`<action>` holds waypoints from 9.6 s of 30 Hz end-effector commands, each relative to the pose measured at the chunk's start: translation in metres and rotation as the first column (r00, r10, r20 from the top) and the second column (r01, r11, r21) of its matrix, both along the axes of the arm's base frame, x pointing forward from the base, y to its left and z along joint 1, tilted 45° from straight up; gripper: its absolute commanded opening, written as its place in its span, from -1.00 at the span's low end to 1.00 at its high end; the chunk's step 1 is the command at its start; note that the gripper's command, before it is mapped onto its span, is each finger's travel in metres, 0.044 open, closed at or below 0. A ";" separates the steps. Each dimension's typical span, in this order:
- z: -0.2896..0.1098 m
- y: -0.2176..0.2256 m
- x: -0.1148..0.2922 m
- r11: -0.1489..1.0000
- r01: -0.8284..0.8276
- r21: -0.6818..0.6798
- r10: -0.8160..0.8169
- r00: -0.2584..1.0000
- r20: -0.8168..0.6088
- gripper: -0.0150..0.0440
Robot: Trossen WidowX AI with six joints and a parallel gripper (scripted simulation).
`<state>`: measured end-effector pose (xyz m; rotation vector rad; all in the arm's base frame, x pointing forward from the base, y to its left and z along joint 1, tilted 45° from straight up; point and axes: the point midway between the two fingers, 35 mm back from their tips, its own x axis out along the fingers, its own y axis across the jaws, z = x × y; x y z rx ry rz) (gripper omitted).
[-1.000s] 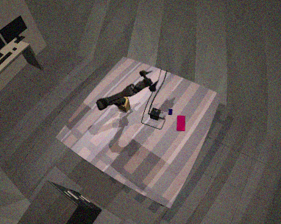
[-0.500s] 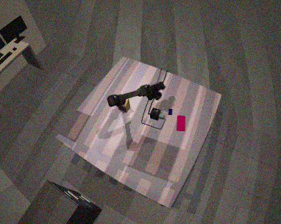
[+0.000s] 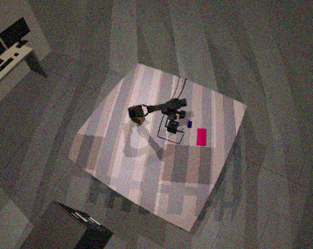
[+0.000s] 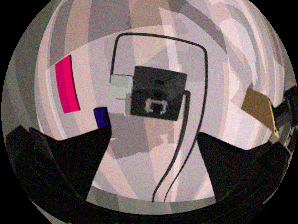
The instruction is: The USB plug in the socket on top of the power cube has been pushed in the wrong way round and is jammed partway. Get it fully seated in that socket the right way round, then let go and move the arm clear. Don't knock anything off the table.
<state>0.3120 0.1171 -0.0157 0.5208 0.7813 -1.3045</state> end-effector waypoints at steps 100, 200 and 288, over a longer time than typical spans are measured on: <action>-0.009 -0.023 0.004 0.996 0.066 -0.053 -0.064 0.997 0.044 -0.49; 0.002 -0.013 0.003 0.339 -0.794 0.505 0.641 -0.198 -0.741 -0.49; -0.001 -0.013 0.003 -0.112 -0.141 0.984 -0.039 -0.988 -0.146 -0.49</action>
